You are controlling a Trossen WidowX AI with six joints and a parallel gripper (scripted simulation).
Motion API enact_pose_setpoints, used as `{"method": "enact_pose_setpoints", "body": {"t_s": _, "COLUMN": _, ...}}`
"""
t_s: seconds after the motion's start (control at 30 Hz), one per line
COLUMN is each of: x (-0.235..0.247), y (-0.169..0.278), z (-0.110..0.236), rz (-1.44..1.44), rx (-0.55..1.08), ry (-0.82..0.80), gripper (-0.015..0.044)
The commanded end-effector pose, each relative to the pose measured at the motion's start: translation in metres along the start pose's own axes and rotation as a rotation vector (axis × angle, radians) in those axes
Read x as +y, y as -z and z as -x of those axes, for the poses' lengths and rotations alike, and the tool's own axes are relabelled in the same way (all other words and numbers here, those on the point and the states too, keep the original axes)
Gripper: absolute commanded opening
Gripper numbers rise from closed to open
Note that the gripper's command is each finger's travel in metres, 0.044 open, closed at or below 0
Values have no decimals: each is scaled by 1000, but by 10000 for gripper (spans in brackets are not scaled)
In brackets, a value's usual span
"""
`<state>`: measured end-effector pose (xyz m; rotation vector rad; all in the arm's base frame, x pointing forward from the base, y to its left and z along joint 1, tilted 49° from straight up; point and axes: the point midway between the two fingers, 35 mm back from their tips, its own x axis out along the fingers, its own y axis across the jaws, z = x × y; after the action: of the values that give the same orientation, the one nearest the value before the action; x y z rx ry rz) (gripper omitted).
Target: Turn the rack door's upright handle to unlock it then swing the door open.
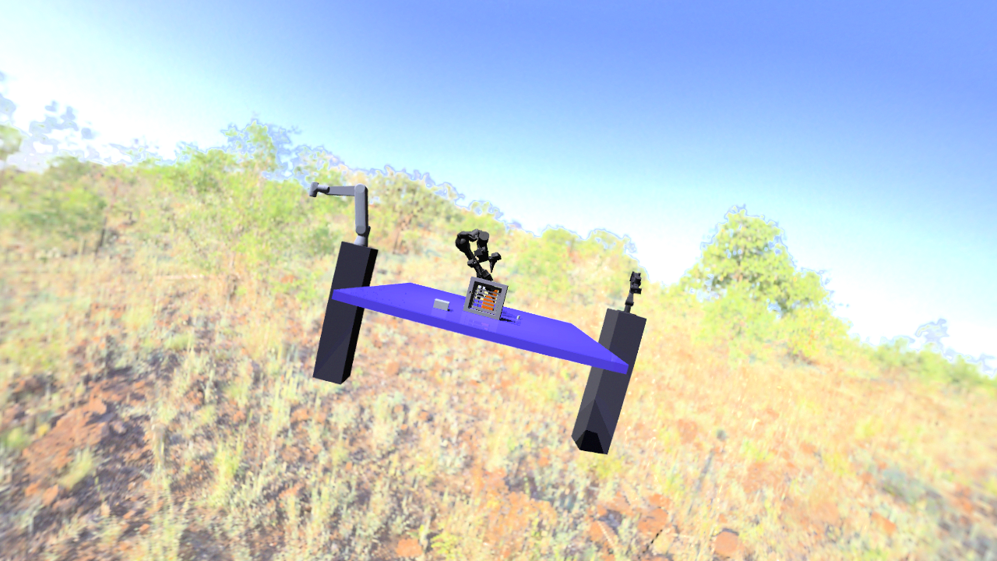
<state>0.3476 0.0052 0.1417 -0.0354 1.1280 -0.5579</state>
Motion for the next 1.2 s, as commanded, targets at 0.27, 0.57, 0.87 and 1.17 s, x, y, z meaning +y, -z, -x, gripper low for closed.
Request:
{"method": "enact_pose_setpoints", "body": {"t_s": 0.27, "x": 0, "y": 16, "z": -8, "rz": 119, "rx": 143, "ry": 267, "gripper": 284}}
{"method": "enact_pose_setpoints", "body": {"t_s": 0.57, "x": -1, "y": 19, "z": -6, "rz": 228, "rx": 199, "ry": 459, "gripper": 284}}
{"method": "enact_pose_setpoints", "body": {"t_s": 0.87, "x": -1, "y": 19, "z": -6, "rz": 248, "rx": 206, "ry": 489, "gripper": 284}}
{"method": "enact_pose_setpoints", "body": {"t_s": 1.17, "x": -8, "y": 20, "z": -19, "rz": 245, "rx": 220, "ry": 486, "gripper": 284}}
